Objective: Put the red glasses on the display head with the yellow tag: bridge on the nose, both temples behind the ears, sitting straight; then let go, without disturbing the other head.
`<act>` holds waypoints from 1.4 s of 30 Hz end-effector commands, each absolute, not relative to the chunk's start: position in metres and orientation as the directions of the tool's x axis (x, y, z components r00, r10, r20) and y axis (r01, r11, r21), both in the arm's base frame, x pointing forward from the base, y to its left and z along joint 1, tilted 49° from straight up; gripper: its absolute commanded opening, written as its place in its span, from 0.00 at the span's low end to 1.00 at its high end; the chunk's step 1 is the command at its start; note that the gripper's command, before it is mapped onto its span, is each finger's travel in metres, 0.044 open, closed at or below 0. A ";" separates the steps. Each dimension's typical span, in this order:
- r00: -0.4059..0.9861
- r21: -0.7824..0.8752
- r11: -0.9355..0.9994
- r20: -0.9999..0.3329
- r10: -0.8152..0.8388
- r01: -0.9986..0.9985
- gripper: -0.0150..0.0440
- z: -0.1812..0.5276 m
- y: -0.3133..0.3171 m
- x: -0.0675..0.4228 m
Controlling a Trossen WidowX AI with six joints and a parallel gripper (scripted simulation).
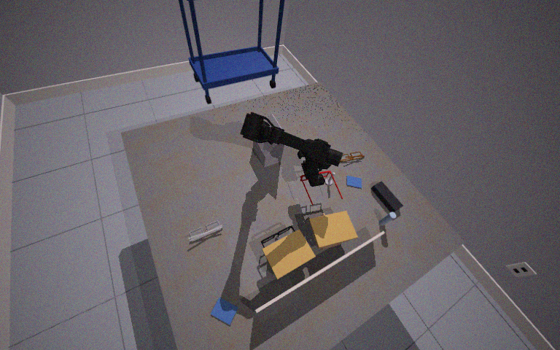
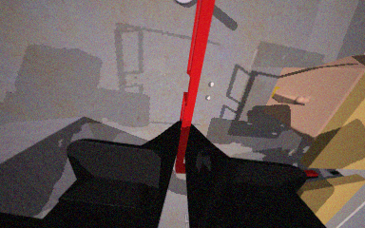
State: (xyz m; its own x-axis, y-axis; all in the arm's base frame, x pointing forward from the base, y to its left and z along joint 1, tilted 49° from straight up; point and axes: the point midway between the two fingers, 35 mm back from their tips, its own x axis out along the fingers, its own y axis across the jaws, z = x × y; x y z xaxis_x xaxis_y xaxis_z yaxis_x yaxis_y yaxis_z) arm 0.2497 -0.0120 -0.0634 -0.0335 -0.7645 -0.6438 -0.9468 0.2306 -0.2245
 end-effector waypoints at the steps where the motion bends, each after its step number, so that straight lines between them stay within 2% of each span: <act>1: -0.042 -0.216 0.233 -0.643 -0.765 -0.948 0.25 -0.067 -0.016 0.248; 8: -0.073 -0.194 0.259 -0.651 -0.755 -0.946 0.25 -0.071 -0.024 0.247; 42: -0.060 -0.203 0.249 -0.649 -0.759 -0.947 0.25 -0.089 -0.049 0.244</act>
